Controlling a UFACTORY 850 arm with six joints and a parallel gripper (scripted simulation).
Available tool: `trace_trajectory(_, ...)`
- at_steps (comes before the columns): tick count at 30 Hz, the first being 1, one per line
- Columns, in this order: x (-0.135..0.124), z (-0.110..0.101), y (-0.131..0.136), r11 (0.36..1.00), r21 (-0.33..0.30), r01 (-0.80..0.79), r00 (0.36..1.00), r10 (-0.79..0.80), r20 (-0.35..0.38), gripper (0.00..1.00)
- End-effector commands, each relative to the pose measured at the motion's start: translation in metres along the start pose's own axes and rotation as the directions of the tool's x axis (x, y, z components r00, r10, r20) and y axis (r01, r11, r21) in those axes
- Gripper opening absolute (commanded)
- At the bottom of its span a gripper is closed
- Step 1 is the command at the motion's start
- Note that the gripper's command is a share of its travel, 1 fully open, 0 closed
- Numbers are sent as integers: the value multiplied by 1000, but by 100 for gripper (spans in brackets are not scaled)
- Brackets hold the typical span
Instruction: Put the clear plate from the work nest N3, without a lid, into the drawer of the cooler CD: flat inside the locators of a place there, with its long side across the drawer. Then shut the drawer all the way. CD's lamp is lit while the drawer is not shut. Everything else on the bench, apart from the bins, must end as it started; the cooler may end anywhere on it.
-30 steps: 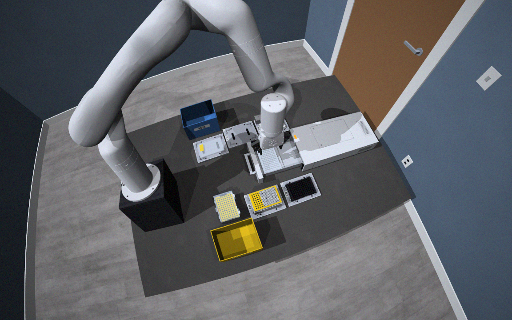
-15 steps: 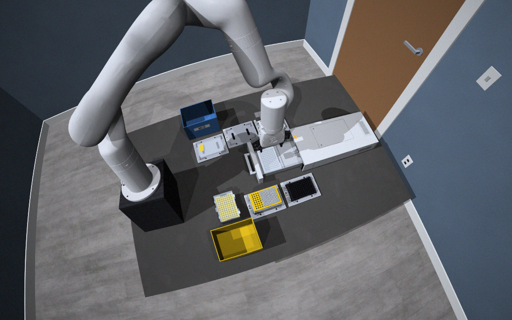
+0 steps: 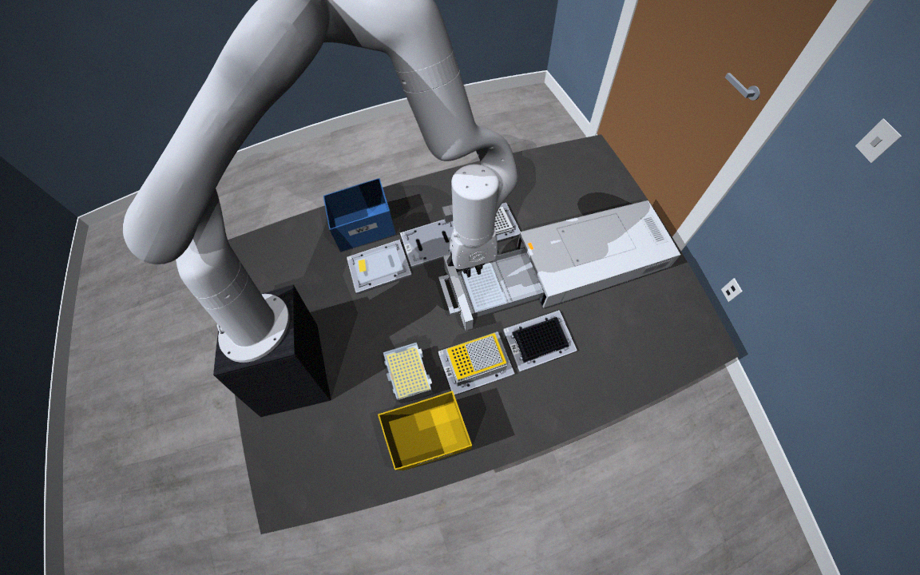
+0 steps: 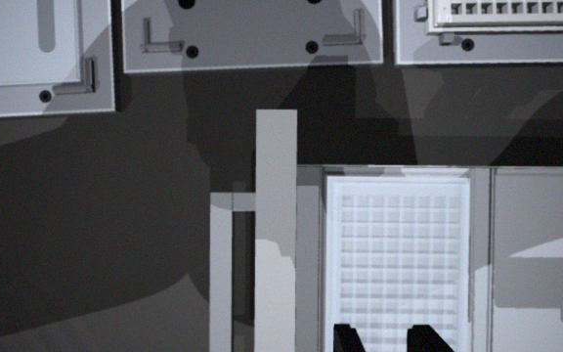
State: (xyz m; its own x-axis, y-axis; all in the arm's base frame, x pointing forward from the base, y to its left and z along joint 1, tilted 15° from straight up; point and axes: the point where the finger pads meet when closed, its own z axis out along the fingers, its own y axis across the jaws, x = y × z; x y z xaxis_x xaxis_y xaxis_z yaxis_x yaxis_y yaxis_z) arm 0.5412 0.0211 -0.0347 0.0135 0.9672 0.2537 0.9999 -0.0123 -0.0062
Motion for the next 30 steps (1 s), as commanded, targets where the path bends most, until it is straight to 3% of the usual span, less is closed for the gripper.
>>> trace_trajectory(1, 0, 2, -20, 1000, -10, 1, 1000, -2, -4, 0)
trace_trajectory(20, 0, 17, -104, 1000, -10, 1, 1000, -1, -4, 0)
trace_trajectory(30, 0, 18, -114, 1000, -10, 1, 1000, -1, -4, 0)
